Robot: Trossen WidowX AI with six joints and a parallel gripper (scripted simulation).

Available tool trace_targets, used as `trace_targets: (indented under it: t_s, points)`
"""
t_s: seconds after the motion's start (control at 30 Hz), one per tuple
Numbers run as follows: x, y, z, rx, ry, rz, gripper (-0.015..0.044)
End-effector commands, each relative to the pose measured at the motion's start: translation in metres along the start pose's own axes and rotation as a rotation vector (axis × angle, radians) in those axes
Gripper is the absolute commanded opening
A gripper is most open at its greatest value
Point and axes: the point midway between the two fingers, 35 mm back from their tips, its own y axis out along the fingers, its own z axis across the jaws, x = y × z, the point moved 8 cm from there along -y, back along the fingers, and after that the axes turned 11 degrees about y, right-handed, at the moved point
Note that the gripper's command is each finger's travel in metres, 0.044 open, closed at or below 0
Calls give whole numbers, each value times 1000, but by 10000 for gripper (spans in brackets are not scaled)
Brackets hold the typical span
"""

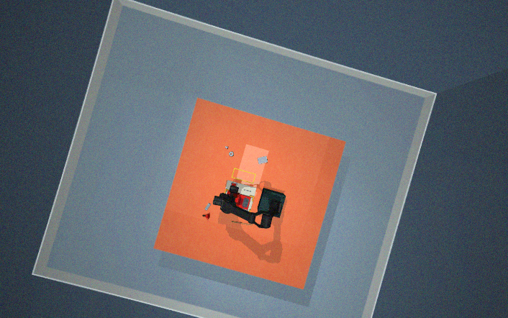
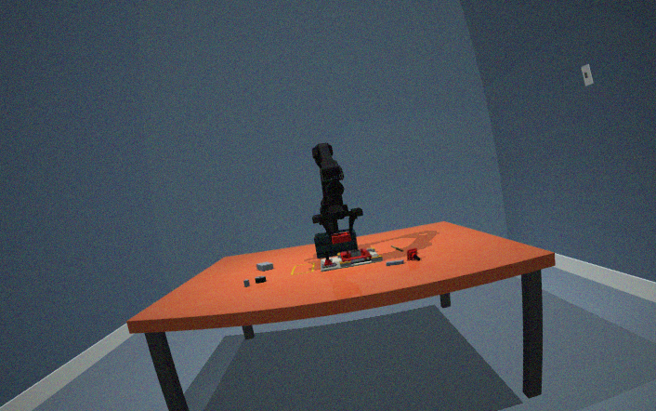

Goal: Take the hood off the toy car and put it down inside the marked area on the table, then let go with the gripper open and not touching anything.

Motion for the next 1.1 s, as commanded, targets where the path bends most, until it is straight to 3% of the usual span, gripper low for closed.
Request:
trace_targets:
  t_s: [0.0,1.07]
  points:
    - [3,-2,-19,1,-3,-4,0]
    - [-4,-8,-147,-6,7,-6,0]
